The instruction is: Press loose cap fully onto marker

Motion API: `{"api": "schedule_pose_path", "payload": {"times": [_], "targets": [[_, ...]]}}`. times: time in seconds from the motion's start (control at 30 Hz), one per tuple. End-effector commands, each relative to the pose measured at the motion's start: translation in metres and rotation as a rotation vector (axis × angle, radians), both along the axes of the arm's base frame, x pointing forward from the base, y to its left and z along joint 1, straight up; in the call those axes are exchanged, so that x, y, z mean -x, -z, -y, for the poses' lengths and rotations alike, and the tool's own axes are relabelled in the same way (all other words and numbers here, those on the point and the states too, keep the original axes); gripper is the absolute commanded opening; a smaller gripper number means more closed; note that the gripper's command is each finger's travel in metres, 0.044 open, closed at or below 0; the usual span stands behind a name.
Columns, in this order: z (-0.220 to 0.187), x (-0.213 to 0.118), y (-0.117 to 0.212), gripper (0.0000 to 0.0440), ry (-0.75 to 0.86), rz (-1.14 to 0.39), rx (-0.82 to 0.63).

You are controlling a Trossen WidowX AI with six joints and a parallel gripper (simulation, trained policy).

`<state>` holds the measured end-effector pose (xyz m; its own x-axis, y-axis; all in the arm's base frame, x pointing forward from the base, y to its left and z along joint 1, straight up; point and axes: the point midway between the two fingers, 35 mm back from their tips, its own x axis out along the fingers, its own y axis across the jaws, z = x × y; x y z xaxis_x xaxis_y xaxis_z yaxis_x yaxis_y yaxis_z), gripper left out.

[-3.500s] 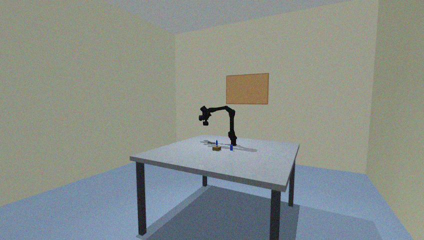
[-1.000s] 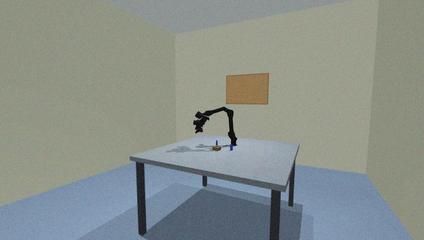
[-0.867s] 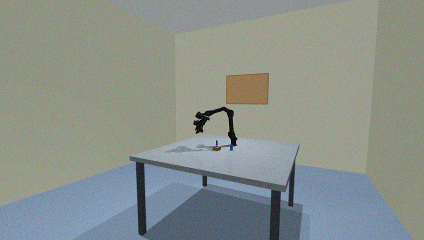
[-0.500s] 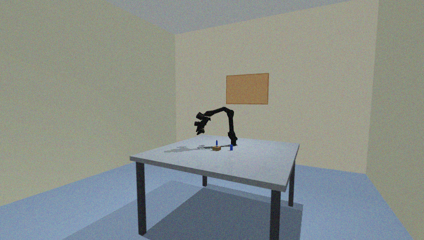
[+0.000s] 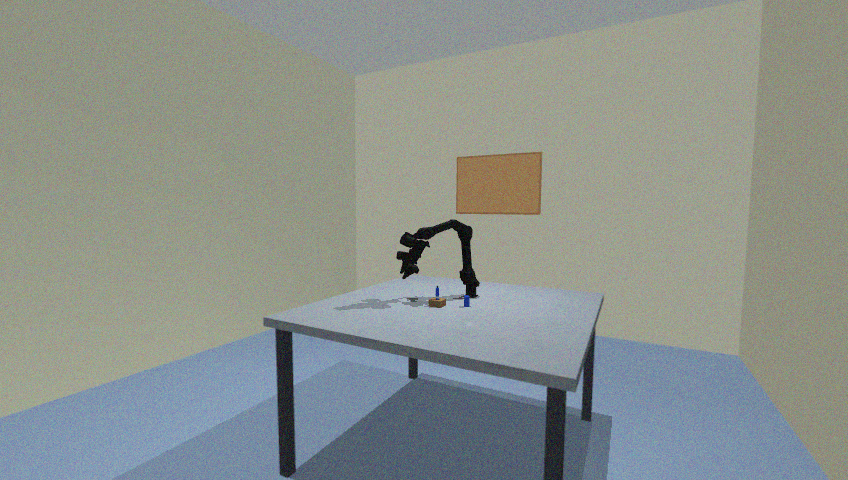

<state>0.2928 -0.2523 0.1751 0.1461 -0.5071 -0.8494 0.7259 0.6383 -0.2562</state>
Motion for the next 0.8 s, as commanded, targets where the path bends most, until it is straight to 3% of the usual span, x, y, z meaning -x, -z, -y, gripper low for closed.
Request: {"api": "schedule_pose_path", "payload": {"times": [0.0, 0.77], "targets": [[-0.011, -0.007, 0.0, 0.0309, -0.006, 0.013, -0.021], [-0.095, -0.038, 0.009, 0.0316, -0.062, 0.029, -0.177]]}}
